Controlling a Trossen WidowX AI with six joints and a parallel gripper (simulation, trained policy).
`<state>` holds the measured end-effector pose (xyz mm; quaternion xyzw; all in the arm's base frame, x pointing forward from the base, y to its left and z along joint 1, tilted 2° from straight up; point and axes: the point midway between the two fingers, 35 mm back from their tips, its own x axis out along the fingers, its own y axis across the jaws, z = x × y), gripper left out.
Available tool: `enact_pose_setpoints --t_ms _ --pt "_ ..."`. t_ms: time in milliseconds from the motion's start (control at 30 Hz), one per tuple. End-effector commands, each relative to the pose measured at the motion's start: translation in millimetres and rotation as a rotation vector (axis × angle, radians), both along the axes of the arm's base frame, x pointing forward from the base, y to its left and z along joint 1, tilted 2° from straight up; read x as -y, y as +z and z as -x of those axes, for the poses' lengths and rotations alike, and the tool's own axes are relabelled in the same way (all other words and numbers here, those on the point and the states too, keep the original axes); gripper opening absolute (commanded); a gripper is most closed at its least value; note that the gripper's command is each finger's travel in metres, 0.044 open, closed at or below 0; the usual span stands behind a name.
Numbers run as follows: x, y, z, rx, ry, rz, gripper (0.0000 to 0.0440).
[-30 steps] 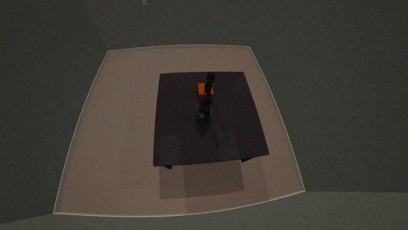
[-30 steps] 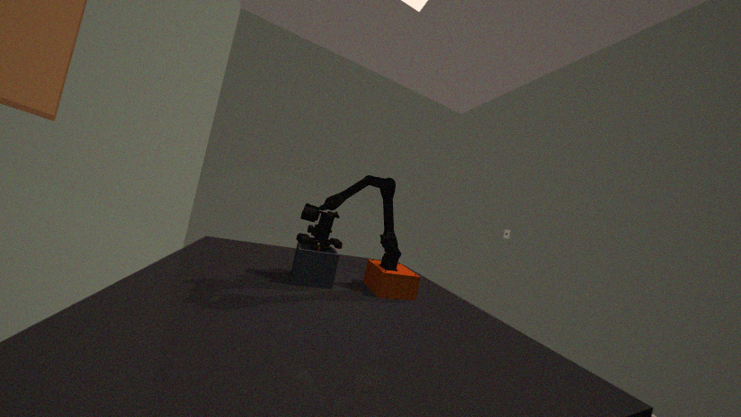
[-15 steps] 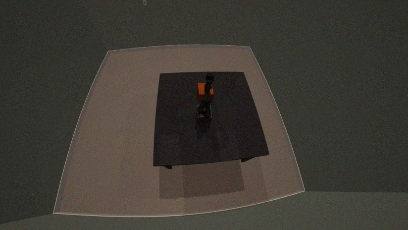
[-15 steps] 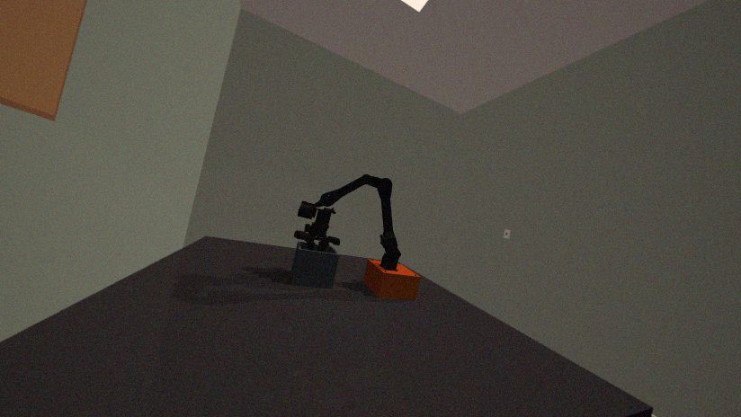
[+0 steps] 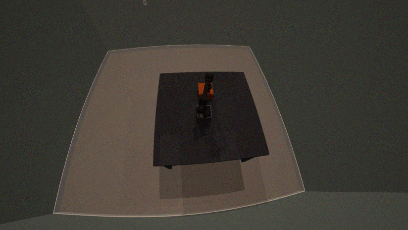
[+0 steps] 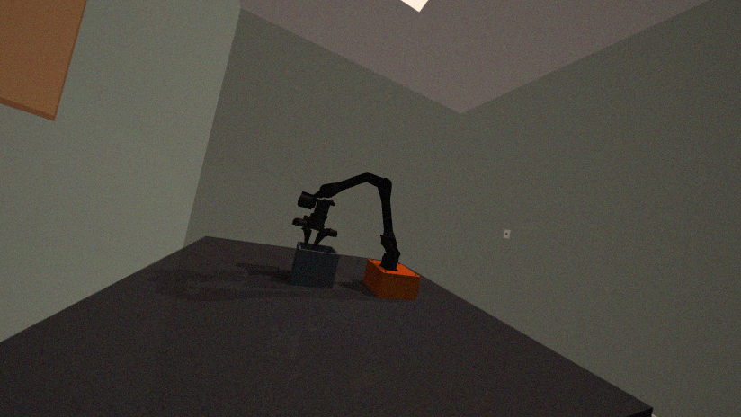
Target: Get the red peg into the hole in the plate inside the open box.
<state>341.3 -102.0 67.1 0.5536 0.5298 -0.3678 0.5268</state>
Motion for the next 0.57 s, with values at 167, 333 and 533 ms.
enact_pose_setpoints --t_ms 167,333,533 --pt "11.9 37.8 -15.0 0.11 0.003 -0.024 0.0169" --pt "18.4 70.9 -23.6 0.195 0.02 -0.034 0.0166" --pt "24.6 113.0 -28.0 0.3 0.05 -0.041 0.015"
